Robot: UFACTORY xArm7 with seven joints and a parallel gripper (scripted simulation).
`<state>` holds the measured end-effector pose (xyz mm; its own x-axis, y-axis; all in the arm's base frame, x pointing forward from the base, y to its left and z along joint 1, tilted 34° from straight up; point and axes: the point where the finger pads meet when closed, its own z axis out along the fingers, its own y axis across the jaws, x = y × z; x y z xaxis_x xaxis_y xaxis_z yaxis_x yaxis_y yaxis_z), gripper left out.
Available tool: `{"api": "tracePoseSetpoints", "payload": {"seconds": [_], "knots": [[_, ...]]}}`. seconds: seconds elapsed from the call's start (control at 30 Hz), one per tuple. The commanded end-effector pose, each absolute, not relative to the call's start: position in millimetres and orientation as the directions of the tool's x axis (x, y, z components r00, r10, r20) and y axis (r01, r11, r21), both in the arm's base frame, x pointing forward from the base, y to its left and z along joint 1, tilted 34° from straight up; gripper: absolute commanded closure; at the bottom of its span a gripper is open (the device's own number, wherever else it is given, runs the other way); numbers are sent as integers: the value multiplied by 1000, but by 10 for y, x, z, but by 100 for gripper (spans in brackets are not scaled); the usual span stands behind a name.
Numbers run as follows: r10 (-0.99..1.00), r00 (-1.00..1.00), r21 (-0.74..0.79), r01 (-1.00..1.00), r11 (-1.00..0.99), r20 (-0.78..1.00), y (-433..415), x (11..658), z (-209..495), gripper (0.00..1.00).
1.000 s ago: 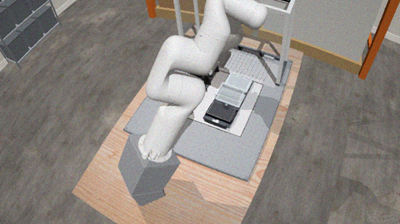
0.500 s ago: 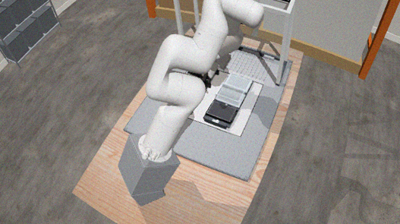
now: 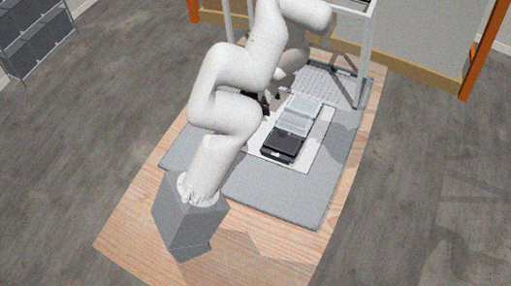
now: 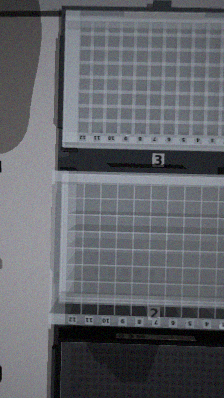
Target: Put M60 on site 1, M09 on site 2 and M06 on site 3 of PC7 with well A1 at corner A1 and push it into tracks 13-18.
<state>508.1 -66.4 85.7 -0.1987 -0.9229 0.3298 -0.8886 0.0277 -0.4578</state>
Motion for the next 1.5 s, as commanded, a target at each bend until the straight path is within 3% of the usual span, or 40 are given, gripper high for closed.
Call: {"api": "tracePoseSetpoints", "payload": {"seconds": [0.0, 1.47], "knots": [[-923, -198, -460, -887, 27, 329, -689, 5129, 792, 0], [-923, -198, -460, -887, 27, 329, -861, 5313, 424, 0]]}}
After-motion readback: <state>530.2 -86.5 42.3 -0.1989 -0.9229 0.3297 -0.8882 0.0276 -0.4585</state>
